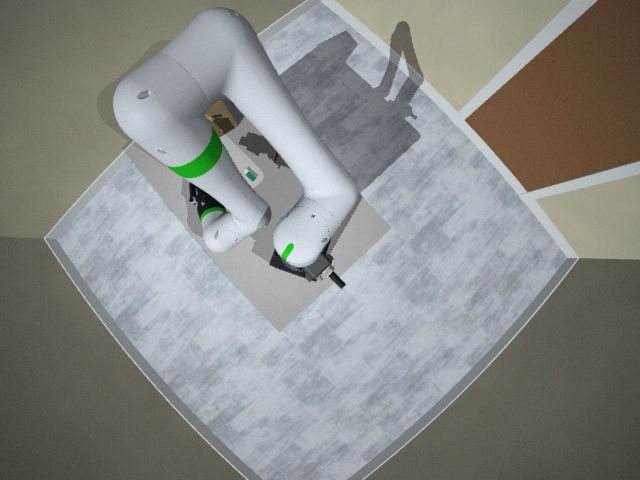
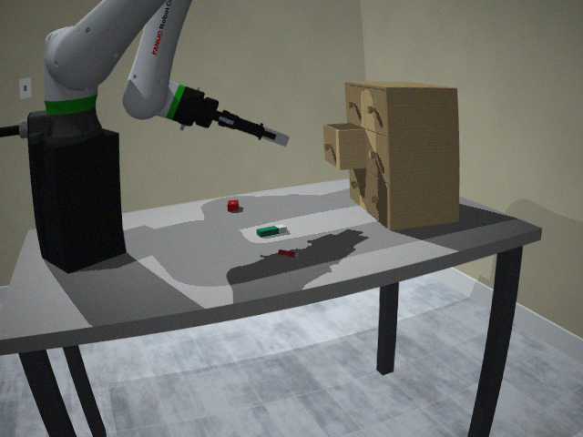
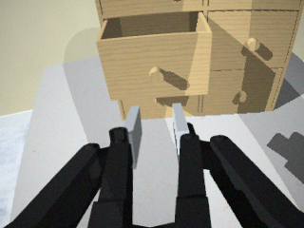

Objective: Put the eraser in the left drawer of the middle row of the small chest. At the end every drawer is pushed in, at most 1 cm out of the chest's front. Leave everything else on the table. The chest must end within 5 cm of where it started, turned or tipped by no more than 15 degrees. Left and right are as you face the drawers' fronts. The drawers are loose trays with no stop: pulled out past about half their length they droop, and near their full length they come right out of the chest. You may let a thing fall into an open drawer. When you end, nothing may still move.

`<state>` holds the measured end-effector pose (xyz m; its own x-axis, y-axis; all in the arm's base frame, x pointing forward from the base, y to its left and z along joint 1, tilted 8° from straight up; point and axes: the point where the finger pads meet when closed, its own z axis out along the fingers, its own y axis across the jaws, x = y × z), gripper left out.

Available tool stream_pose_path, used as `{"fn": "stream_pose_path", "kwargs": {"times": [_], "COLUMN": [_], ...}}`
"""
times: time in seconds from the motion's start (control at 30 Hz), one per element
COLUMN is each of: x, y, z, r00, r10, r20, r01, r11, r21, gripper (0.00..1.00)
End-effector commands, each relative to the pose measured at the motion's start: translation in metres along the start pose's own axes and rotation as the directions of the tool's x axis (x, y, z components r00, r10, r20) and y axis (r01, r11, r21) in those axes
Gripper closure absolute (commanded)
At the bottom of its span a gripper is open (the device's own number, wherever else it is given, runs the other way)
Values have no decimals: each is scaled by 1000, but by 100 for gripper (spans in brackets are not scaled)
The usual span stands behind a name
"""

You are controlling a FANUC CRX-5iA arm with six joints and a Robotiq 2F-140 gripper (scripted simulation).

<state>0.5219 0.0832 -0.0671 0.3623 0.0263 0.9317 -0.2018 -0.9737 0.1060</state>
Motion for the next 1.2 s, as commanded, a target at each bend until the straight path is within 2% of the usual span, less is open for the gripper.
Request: {"fn": "stream_pose_path", "kwargs": {"times": [0.0,0.33,0.4,0.8,1.17], "x": [2,7,7,17,22], "y": [0,0,0,0,0], "z": [-4,-21,-21,-49,-61], "r00": [999,981,981,900,846], "r10": [0,0,0,0,0], "r20": [45,195,195,436,533], "r01": [0,0,0,1,1], "r11": [1000,1000,1000,1000,1000], "r21": [-1,-1,-1,-2,-3], "gripper": [80,80,80,80,80]}}
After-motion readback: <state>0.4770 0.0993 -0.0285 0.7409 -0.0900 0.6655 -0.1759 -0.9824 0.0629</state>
